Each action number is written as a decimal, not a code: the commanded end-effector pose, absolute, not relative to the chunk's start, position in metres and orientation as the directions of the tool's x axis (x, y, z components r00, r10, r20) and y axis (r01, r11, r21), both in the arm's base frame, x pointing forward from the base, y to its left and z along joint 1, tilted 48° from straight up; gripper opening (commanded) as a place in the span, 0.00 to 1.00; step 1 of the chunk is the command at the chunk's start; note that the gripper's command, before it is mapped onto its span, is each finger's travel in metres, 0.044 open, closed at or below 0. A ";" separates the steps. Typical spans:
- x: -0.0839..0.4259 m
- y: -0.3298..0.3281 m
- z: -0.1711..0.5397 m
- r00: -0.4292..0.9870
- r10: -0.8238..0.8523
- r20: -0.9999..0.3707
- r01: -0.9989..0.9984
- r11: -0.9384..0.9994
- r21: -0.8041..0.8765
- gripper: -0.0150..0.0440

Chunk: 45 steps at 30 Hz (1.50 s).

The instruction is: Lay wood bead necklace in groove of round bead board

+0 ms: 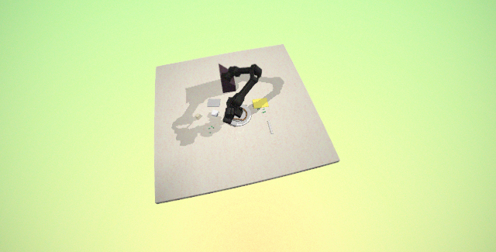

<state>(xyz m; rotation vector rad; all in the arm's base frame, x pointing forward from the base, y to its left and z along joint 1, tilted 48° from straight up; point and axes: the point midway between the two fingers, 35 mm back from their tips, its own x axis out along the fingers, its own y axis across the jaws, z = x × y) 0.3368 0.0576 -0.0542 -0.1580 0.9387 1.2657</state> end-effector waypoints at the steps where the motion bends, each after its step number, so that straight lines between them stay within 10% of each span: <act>1: 0.337 0.054 -0.051 0.002 0.740 -0.672 -0.859 0.346 0.378 0.25; 16: 0.340 0.058 -0.059 0.002 0.741 -0.672 -0.859 0.346 0.378 0.25; 33: 0.339 0.055 -0.056 -0.001 0.740 -0.673 -0.859 0.344 0.379 1.00; 45: 0.339 0.052 -0.053 0.002 0.740 -0.672 -0.859 0.346 0.378 1.00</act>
